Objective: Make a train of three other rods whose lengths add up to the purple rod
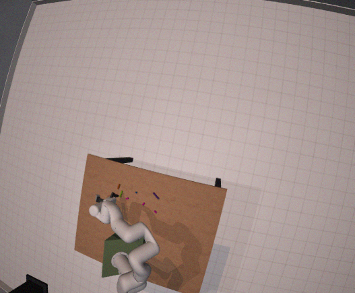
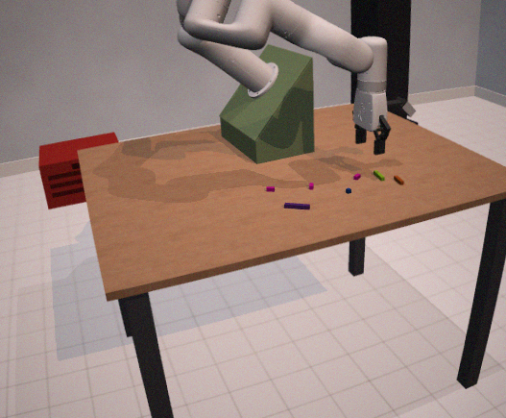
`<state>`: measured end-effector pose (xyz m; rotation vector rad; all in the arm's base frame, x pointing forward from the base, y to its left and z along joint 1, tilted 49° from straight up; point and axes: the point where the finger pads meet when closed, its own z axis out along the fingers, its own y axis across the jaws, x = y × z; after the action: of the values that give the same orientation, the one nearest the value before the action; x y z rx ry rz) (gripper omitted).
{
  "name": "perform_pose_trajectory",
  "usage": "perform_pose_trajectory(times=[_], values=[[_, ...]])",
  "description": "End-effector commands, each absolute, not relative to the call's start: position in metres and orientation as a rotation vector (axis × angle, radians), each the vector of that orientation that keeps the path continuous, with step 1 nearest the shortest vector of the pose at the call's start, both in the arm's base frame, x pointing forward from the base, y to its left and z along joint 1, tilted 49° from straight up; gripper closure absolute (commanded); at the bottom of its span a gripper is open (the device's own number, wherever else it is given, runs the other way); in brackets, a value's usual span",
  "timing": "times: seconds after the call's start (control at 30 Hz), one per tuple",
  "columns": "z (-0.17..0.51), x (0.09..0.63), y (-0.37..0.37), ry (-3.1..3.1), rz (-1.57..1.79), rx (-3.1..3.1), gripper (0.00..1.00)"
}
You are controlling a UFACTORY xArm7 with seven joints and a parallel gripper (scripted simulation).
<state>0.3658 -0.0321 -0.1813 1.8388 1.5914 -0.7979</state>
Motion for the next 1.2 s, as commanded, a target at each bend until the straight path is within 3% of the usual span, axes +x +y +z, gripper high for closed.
perform_pose_trajectory(times=[0.0,0.63,1.17], values=[[-0.181,0.367,-0.030,1.594,-0.792,1.839,0.00],[-0.179,0.368,-0.031,1.609,-0.798,1.830,0.00],[-0.107,0.389,-0.094,2.069,-0.982,1.472,0.00]])
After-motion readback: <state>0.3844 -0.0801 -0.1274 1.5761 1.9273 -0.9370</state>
